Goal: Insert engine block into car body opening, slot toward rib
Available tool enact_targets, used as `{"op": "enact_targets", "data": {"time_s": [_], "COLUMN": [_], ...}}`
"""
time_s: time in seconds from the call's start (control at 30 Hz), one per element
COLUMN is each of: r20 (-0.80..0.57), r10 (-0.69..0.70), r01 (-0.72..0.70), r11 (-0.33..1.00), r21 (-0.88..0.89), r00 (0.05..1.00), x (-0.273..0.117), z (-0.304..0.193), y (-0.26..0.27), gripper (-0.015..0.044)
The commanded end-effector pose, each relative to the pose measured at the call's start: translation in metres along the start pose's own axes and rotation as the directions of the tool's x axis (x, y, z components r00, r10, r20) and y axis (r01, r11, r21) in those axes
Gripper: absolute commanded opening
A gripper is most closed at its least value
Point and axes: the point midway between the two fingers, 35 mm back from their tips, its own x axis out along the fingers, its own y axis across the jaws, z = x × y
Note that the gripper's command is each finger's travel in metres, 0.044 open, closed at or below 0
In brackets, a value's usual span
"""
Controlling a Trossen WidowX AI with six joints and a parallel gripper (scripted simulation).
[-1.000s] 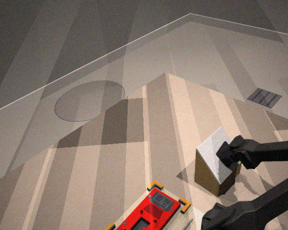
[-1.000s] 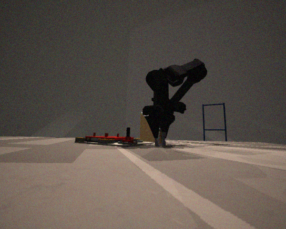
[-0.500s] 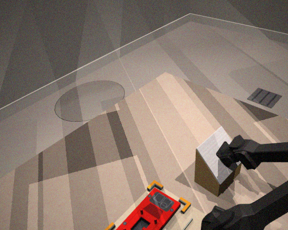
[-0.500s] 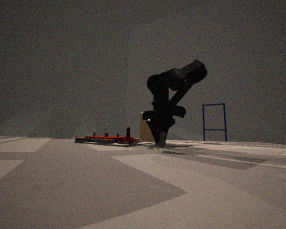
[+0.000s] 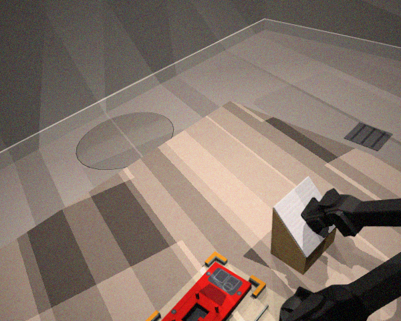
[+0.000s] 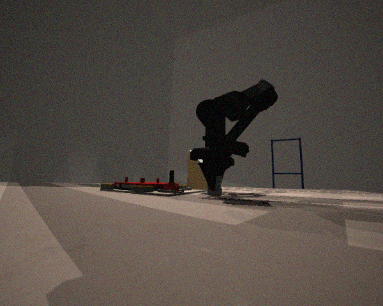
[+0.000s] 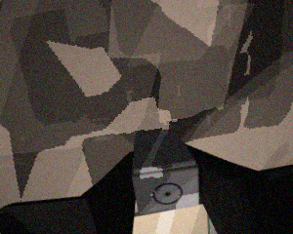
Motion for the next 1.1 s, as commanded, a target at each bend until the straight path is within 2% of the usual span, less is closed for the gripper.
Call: {"op": "enact_targets", "data": {"time_s": [0.0,1.07], "r20": [-0.006,-0.015], "r10": [-0.003,-0.001], "r01": [0.003,0.001], "r11": [1.000,1.000], "r21": [-0.002,-0.001], "r00": [1.000,1.000], "x": [-0.009,-0.107], "z": [-0.001,-0.003], "y": [-0.003,-0.006], "gripper": [0.0000,0.0000]}}
